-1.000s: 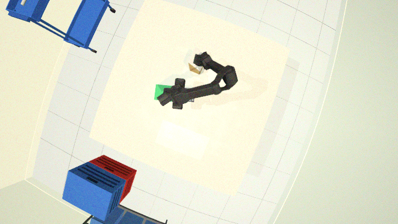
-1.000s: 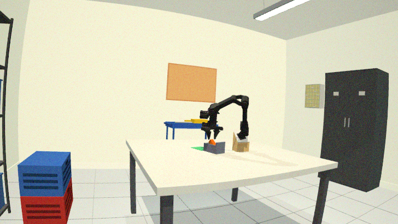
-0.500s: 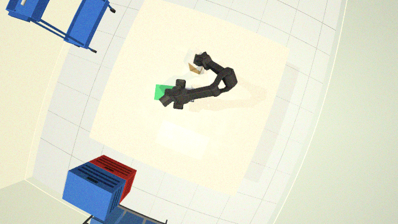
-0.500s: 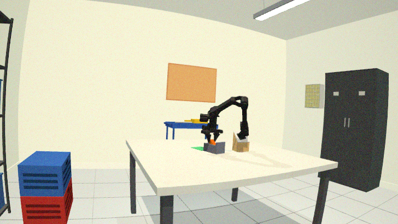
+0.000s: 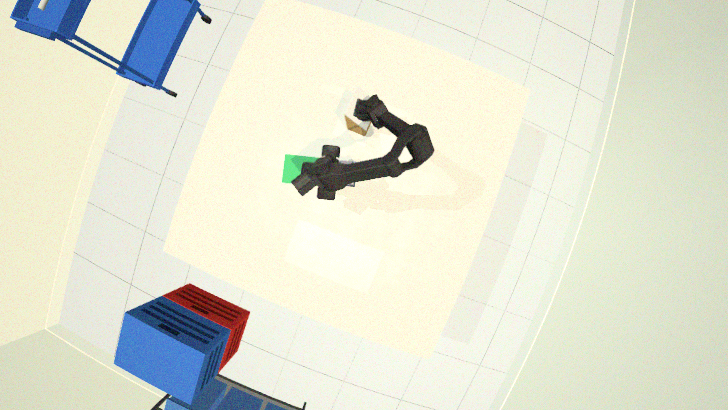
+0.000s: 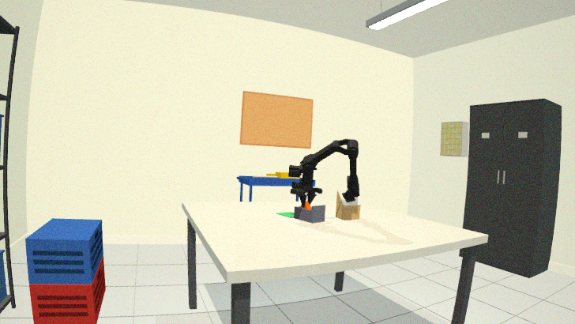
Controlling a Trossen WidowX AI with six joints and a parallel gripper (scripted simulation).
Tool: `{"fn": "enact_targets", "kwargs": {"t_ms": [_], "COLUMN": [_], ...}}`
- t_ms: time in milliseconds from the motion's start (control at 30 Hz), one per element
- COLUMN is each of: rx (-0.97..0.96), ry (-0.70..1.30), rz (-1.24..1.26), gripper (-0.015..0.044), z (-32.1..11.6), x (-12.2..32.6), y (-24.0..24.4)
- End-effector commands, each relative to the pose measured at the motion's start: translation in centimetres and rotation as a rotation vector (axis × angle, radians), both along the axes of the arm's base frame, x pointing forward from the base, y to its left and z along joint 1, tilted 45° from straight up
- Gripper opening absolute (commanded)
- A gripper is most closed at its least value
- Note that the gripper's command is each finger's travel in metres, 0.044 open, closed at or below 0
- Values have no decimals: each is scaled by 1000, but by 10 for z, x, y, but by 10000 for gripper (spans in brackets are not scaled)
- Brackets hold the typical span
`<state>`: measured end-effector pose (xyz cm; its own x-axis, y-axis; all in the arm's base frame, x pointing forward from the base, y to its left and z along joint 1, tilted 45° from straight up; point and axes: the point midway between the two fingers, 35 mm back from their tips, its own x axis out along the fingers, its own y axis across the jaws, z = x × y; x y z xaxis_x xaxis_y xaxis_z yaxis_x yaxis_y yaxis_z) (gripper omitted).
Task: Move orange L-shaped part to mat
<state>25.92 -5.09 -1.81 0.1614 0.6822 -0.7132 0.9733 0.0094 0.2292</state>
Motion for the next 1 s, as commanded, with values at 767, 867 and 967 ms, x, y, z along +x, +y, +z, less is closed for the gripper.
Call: {"fn": "enact_targets", "kwargs": {"t_ms": [767, 867, 967], "rx": [5, 7, 7], "ry": [5, 7, 8], "rz": [-2, -3, -3], "gripper": [0, 0, 0], "z": [9, 12, 15], "x": [-3, -4, -5], "y": [-9, -12, -15]}}
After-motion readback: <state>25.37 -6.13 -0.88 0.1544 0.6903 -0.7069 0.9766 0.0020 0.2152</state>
